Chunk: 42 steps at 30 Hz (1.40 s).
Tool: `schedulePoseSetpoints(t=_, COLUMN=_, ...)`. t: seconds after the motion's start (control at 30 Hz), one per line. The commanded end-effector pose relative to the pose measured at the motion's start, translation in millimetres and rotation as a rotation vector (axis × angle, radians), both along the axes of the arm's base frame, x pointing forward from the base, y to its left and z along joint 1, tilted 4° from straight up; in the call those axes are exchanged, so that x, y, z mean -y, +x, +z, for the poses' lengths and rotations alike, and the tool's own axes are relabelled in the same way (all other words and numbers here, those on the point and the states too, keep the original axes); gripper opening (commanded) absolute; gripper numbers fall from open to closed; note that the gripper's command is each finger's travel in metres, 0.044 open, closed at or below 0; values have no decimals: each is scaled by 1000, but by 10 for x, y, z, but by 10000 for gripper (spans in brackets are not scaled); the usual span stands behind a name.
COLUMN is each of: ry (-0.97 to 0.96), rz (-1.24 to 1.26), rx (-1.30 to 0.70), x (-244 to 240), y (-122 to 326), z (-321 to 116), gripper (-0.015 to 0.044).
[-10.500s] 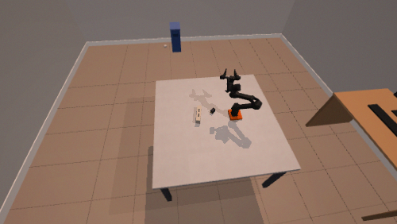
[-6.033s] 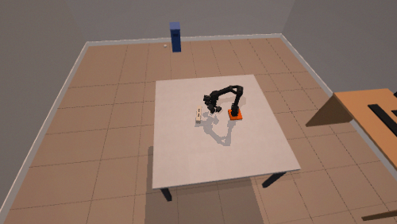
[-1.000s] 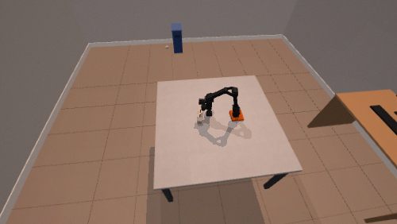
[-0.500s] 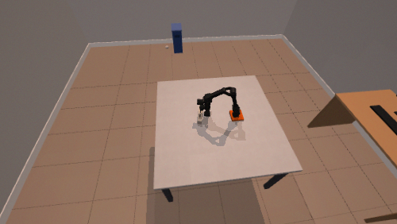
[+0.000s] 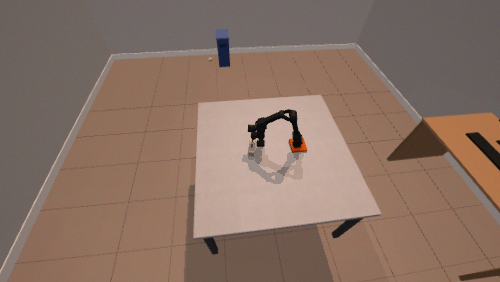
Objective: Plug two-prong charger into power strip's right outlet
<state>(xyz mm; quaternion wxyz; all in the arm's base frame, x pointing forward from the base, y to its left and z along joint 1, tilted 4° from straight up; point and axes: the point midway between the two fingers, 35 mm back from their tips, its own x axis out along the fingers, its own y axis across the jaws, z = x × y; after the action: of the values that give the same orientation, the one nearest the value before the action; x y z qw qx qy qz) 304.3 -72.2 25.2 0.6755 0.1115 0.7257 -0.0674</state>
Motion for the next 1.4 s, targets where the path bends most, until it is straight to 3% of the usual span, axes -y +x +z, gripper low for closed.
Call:
schedulePoseSetpoints(t=0.0, ry=5, rz=-6, rx=1, x=-9, y=10, z=7, gripper=0)
schedulePoseSetpoints(t=1.37, ry=5, rz=-6, rx=2, x=6, y=77, z=13, gripper=0)
